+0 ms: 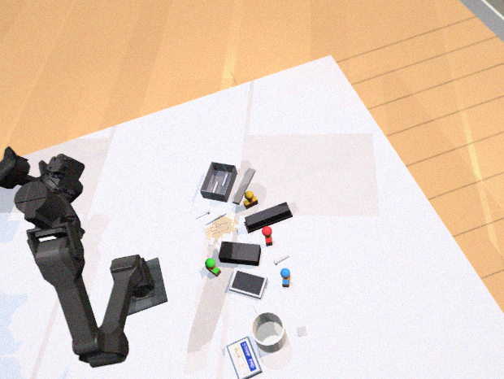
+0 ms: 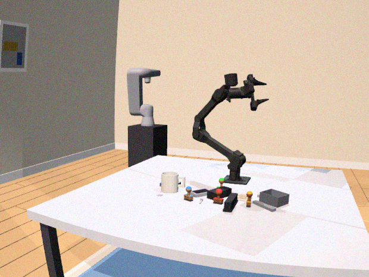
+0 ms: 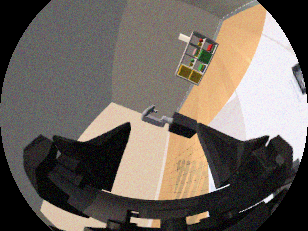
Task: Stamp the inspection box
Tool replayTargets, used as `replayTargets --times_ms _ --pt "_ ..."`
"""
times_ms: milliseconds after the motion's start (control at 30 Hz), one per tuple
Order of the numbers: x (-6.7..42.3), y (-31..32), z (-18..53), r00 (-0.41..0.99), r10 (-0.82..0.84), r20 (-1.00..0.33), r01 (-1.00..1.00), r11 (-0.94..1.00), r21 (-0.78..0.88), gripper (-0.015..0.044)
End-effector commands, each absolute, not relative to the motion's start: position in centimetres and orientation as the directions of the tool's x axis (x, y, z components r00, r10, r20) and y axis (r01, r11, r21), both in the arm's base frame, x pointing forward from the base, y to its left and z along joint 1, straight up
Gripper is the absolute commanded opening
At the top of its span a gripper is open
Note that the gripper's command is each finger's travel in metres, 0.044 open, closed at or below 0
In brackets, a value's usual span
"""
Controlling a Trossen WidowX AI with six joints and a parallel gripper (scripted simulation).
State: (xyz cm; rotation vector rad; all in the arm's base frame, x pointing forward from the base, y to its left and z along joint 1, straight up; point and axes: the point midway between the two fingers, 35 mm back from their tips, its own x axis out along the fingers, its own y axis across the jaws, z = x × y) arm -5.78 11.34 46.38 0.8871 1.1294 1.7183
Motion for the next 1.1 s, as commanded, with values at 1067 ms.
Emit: replayTargets --times_ms 1067 --pt "22.6 3.2 15.2 0.181 0.071 -0.981 -0.084 0.995 0.056 0.0220"
